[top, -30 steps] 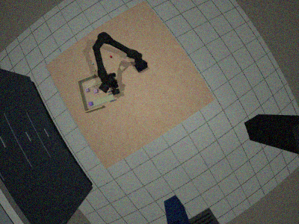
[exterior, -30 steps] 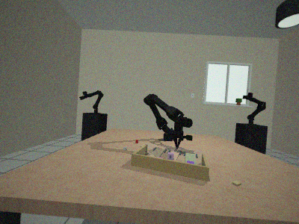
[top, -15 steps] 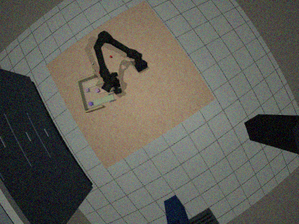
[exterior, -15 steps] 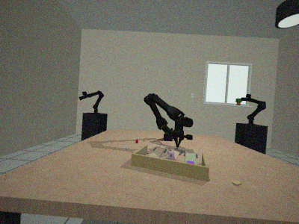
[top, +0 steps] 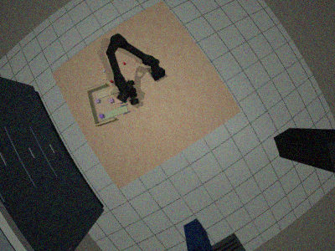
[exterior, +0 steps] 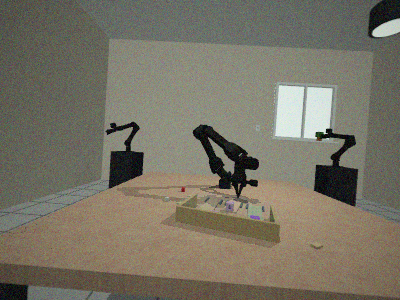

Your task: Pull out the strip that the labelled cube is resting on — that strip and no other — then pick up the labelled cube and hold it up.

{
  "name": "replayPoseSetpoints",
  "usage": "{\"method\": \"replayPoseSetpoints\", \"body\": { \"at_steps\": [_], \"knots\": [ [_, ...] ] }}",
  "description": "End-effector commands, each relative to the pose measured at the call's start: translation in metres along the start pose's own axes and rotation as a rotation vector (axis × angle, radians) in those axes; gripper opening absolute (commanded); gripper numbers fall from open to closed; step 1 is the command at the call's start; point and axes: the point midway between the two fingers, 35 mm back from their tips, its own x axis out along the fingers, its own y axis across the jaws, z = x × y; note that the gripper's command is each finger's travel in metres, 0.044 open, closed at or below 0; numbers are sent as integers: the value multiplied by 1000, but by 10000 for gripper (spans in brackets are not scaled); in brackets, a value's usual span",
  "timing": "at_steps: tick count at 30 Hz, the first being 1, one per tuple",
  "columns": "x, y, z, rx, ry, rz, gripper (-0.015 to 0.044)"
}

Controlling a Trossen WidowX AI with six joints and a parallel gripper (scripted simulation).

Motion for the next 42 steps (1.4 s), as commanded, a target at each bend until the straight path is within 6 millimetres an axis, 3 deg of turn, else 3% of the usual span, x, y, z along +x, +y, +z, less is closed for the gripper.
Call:
{"method": "replayPoseSetpoints", "body": {
  "at_steps": [1,28,42],
  "knots": [
    [6,-4,-16,-9,32,-11,0],
    [5,-5,-51,-10,34,-10,0],
    [5,-5,-53,-10,34,-10,0]
  ]
}}
